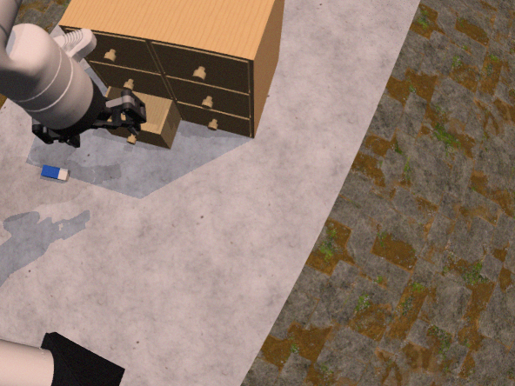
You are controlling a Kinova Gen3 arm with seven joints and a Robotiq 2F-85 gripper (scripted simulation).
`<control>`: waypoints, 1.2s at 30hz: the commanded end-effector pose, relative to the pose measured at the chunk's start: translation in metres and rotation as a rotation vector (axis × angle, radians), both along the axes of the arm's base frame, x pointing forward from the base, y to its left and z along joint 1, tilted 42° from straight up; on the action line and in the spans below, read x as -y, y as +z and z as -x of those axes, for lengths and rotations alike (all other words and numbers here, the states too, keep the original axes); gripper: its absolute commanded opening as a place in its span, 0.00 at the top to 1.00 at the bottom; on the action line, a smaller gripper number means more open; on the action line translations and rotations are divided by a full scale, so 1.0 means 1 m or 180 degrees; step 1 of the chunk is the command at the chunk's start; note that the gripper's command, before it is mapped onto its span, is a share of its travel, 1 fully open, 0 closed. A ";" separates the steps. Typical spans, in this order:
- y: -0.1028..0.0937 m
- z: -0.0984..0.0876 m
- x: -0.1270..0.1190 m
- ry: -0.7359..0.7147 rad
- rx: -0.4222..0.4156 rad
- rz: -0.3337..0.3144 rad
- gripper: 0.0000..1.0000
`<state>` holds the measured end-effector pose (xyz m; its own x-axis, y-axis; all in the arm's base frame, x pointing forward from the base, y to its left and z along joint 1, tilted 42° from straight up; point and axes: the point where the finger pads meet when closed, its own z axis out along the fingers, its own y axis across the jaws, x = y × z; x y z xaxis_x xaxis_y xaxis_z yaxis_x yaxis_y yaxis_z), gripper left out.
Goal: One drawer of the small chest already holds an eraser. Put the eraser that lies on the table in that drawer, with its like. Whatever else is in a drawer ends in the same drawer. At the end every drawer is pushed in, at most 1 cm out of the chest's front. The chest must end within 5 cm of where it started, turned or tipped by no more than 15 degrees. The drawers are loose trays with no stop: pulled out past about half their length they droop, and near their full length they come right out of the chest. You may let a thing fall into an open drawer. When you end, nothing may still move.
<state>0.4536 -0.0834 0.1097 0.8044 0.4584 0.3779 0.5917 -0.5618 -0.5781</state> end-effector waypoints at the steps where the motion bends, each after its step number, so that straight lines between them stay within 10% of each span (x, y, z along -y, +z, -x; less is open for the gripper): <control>1: -0.008 -0.010 -0.007 0.0171 0.0194 -0.0014 0.00; 36: -0.035 -0.048 -0.043 0.0980 0.1041 -0.0157 0.00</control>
<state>0.4972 -0.0418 0.0765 0.4819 0.6294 0.6096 0.8752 -0.3118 -0.3700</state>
